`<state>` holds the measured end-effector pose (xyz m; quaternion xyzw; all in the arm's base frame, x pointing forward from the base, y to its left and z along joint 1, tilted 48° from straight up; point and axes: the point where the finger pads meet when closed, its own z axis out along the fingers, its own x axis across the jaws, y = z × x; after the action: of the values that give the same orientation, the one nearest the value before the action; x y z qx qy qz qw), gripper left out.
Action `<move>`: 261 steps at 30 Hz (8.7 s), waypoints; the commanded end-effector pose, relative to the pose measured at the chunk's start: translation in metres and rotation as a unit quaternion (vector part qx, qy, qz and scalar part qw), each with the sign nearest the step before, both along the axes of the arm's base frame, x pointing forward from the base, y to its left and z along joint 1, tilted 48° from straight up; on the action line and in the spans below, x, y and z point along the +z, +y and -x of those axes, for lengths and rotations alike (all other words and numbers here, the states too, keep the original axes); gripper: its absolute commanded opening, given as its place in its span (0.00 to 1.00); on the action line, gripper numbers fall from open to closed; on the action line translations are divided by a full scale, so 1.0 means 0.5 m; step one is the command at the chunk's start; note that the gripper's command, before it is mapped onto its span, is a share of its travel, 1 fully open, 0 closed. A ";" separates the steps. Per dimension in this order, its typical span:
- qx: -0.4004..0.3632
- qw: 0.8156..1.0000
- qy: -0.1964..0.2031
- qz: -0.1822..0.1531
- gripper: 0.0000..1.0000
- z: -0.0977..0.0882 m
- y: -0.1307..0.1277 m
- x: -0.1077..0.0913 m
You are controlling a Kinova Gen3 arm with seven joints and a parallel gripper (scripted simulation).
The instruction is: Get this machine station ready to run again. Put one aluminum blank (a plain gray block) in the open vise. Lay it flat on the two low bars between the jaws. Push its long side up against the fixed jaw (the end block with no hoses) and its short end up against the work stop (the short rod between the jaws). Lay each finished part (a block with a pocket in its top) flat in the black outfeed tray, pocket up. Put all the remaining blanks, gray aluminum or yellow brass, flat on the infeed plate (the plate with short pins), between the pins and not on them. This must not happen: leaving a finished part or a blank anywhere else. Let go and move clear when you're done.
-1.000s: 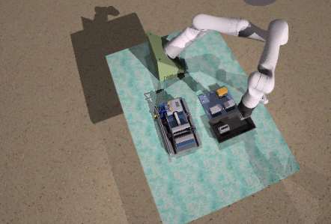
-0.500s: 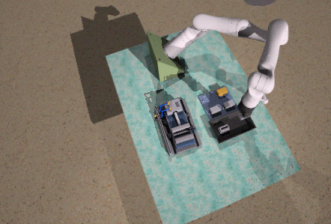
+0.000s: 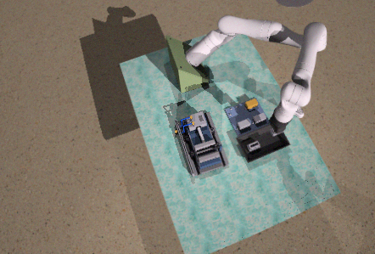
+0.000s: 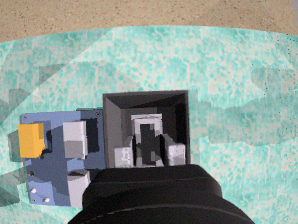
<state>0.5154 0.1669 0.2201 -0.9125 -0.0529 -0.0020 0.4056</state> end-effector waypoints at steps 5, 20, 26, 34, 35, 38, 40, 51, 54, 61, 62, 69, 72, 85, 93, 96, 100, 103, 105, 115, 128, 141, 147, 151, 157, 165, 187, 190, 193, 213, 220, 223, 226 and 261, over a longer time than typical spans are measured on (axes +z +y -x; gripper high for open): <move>-0.004 1.000 0.003 -0.001 0.00 -0.001 0.013 -0.009; -0.004 1.000 0.003 -0.001 0.00 0.000 0.042 -0.036; -0.004 1.000 0.003 -0.001 0.00 0.001 0.060 -0.052; -0.004 1.000 0.003 -0.001 0.00 0.002 0.078 -0.069; -0.004 1.000 0.003 -0.001 0.00 0.002 0.081 -0.071; -0.004 1.000 0.003 -0.001 0.00 0.003 0.090 -0.080; -0.004 1.000 0.003 -0.001 0.00 0.003 0.096 -0.085; -0.004 1.000 0.003 -0.001 0.00 0.004 0.120 -0.106; -0.004 1.000 0.003 -0.001 0.00 0.005 0.126 -0.112; -0.004 1.000 0.003 -0.001 0.00 0.005 0.137 -0.123; -0.004 1.000 0.003 -0.001 0.00 0.005 0.138 -0.124; -0.004 1.000 0.003 -0.001 0.00 0.005 0.143 -0.128; -0.004 1.000 0.003 -0.001 0.00 0.005 0.144 -0.129; -0.004 1.000 0.003 -0.001 0.00 0.006 0.145 -0.130; -0.004 1.000 0.003 -0.001 0.00 0.006 0.145 -0.130; -0.004 1.000 0.003 -0.001 0.00 0.006 0.145 -0.130; -0.004 1.000 0.003 -0.001 0.00 0.006 0.145 -0.130; -0.004 1.000 0.003 -0.001 0.00 0.006 0.145 -0.130; -0.004 1.000 0.003 -0.001 0.00 0.006 0.145 -0.130; -0.004 1.000 0.003 -0.001 0.00 0.006 0.145 -0.130; -0.004 1.000 0.003 -0.001 0.00 0.005 0.145 -0.130; -0.003 1.000 0.002 -0.001 0.00 0.005 0.145 -0.130; -0.003 1.000 0.002 -0.001 0.00 0.005 0.144 -0.131; -0.002 1.000 0.001 -0.001 0.00 0.005 0.144 -0.131; -0.002 1.000 0.001 -0.001 0.00 0.005 0.144 -0.131; 0.000 1.000 -0.001 -0.001 0.00 0.005 0.144 -0.132; 0.002 1.000 -0.004 -0.001 0.00 0.004 0.143 -0.133; 0.002 1.000 -0.004 -0.001 0.00 0.004 0.143 -0.133; 0.003 1.000 -0.005 -0.001 0.00 0.004 0.143 -0.133; 0.003 1.000 -0.005 -0.001 0.00 0.004 0.142 -0.134; 0.003 1.000 -0.005 -0.001 0.00 0.004 0.142 -0.134; 0.003 1.000 -0.005 -0.001 0.00 0.004 0.142 -0.134; 0.003 1.000 -0.005 -0.001 0.00 0.004 0.142 -0.134; 0.003 1.000 -0.005 -0.001 0.00 0.004 0.143 -0.135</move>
<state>0.5112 0.2386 0.1530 -0.9124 -0.0543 -0.0003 0.4058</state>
